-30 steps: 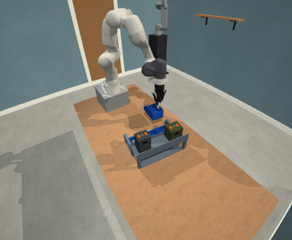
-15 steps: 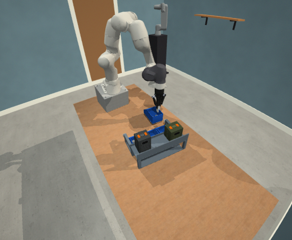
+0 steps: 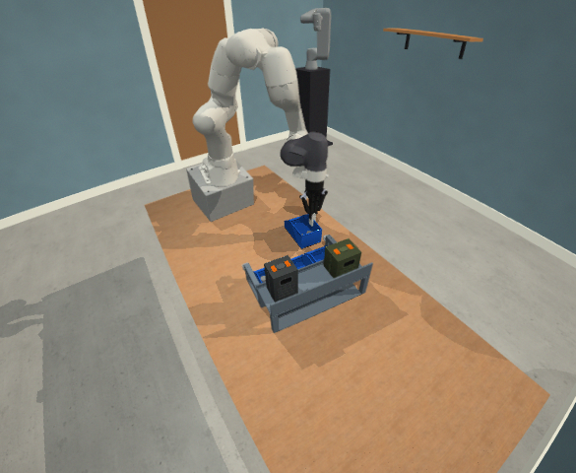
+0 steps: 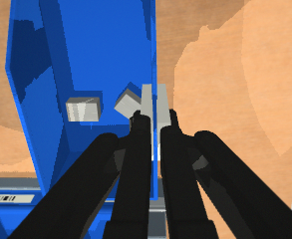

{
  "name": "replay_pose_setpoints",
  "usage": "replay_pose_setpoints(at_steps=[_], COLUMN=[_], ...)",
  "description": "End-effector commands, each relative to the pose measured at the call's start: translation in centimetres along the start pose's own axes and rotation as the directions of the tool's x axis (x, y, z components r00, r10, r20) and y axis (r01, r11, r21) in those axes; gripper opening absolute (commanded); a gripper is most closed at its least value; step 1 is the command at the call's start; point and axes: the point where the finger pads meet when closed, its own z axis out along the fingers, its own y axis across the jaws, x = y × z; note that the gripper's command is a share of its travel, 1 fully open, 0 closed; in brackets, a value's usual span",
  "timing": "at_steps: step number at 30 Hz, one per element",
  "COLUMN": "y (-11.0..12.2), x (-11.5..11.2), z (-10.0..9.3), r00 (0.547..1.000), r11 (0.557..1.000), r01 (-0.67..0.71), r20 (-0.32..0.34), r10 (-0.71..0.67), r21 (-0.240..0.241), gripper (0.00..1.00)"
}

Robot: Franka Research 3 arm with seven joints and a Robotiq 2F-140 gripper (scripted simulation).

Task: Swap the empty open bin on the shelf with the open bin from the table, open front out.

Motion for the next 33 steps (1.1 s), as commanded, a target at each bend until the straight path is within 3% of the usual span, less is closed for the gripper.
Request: replay_pose_setpoints(at_steps=[1,33], y=[0.42,0.37], x=[-0.60,-0.92], z=[-0.02,0.00], r00=[1.000,1.000], r11=[1.000,1.000], r01=[-0.008,-0.008], r20=[0.013,0.013], r10=[0.008,0.008], r21=[-0.013,-0.013], gripper=[0.00,0.00])
